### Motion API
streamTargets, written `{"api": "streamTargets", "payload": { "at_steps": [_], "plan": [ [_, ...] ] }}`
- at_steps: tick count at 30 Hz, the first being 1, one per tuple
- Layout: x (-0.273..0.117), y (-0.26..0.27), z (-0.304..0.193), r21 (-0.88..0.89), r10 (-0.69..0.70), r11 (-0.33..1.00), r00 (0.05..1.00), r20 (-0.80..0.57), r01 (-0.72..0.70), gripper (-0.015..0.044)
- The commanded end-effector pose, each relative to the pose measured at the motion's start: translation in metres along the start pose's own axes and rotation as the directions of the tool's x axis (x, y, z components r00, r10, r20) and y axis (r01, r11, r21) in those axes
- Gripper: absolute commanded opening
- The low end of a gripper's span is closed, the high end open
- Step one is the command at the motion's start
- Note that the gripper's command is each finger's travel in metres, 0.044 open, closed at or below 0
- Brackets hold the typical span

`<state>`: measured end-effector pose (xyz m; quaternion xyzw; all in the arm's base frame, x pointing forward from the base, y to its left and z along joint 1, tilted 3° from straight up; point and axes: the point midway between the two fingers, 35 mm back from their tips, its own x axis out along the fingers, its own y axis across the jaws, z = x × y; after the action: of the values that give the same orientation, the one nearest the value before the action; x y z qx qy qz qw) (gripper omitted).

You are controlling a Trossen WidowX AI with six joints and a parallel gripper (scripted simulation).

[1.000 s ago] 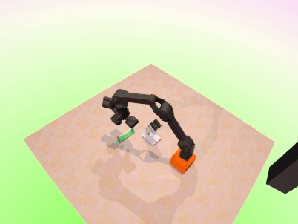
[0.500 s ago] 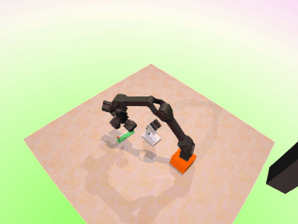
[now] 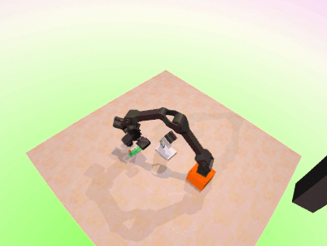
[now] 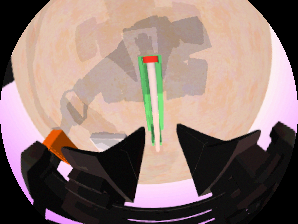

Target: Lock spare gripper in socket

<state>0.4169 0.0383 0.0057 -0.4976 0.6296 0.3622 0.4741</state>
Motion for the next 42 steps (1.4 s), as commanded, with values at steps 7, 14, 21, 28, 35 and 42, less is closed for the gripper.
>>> {"api": "streamTargets", "payload": {
  "at_steps": [7, 14, 21, 28, 35, 42],
  "plan": [
    [0.019, 0.003, 0.005, -0.008, 0.011, 1.0, 1.0, -0.001, -0.011, 0.018],
    [0.03, 0.003, 0.008, -0.008, 0.011, 1.0, 1.0, -0.001, -0.011, 0.018],
    [0.041, 0.004, 0.01, -0.008, 0.011, 1.0, 1.0, -0.001, -0.011, 0.018],
    [0.048, 0.005, 0.012, -0.008, 0.011, 1.0, 1.0, -0.001, -0.011, 0.018],
    [0.048, 0.005, 0.012, -0.008, 0.011, 1.0, 1.0, -0.001, -0.011, 0.0075],
    [0.048, 0.005, 0.012, -0.008, 0.011, 1.0, 1.0, -0.001, -0.011, 0.0]
  ]
}}
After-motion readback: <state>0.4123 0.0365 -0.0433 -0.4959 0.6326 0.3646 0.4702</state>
